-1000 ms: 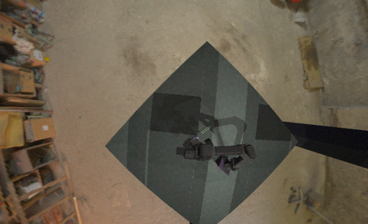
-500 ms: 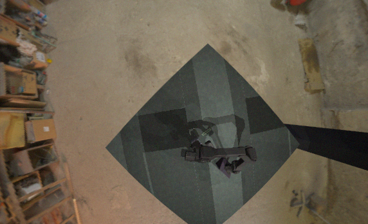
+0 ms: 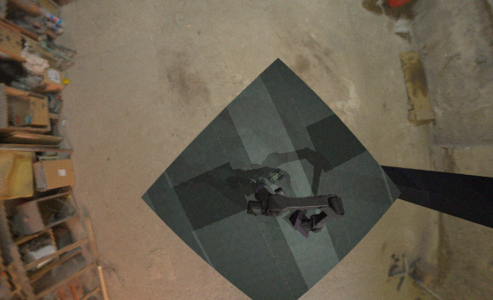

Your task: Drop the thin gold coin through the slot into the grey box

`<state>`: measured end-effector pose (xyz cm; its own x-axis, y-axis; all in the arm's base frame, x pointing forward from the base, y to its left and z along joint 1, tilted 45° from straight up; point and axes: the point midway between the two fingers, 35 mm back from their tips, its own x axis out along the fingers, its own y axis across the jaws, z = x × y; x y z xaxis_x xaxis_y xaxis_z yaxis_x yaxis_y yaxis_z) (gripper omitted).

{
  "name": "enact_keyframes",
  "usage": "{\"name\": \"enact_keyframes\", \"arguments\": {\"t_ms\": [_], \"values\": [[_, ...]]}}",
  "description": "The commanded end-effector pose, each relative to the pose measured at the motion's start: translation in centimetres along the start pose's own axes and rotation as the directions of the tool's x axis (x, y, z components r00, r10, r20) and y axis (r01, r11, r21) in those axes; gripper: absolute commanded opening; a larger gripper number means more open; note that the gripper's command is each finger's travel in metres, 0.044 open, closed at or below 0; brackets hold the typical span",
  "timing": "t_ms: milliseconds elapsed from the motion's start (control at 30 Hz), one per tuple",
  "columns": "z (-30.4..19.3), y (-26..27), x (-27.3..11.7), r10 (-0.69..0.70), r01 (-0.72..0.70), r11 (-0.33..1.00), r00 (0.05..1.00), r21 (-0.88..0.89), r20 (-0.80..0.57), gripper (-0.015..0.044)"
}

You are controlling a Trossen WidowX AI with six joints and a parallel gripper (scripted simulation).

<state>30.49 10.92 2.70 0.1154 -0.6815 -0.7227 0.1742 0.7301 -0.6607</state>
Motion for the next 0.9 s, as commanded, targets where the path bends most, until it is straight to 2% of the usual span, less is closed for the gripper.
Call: {"name": "enact_keyframes", "arguments": {"t_ms": [0,467,667,867], "values": [[0.03,-0.06,0.24,-0.005,0.005,1.0,1.0,-0.005,0.004,0.0],[-0.02,-0.09,0.84,-0.006,0.006,1.0,1.0,-0.005,0.004,0.0],[-0.01,0.01,0.64,0.0,0.0,1.0,1.0,0.0,0.0,0.0157],[-0.01,0.01,0.64,0.0,0.0,1.0,1.0,0.0,0.0,0.0161]]}}
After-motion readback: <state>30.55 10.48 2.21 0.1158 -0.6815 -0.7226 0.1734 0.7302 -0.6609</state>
